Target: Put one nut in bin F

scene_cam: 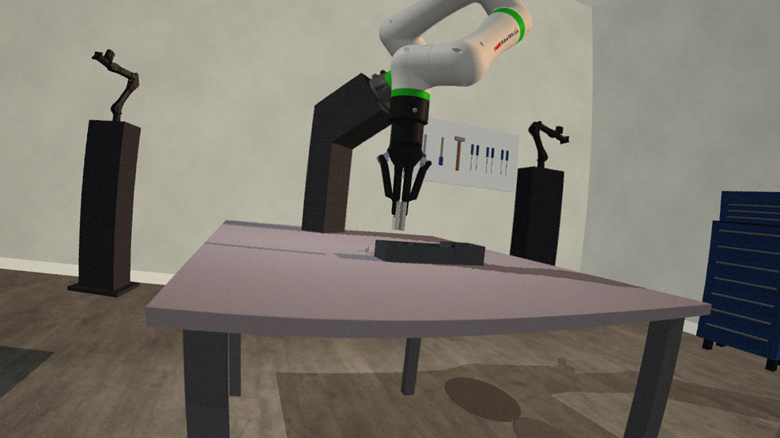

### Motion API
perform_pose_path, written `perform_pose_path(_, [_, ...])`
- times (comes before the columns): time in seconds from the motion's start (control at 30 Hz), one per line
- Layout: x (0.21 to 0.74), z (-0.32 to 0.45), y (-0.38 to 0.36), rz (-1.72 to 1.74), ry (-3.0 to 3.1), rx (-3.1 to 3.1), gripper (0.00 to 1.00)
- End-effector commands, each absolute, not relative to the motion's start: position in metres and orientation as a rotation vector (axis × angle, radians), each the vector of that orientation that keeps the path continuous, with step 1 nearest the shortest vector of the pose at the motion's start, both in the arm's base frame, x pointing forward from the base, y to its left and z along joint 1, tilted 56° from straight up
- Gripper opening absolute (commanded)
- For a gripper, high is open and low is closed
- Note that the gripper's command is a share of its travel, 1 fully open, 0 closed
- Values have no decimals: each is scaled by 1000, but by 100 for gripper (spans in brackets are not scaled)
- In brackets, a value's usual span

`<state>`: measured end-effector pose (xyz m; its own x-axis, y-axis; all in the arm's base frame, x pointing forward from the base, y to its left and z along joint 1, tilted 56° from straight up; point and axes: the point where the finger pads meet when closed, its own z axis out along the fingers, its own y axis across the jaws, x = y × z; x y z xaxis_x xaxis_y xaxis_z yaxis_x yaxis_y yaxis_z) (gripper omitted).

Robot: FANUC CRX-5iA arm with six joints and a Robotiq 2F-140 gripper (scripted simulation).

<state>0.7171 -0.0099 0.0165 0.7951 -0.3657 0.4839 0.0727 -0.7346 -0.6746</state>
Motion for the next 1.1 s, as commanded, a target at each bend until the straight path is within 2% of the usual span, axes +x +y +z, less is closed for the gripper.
perform_pose_path(0.0, [713, 21, -14, -799, 216, -2271, 5])
perform_pose_path(0.7, [701, 74, 50, -799, 216, -2271, 5])
perform_pose_path(1.07, [707, 68, 56, -799, 216, -2271, 5])
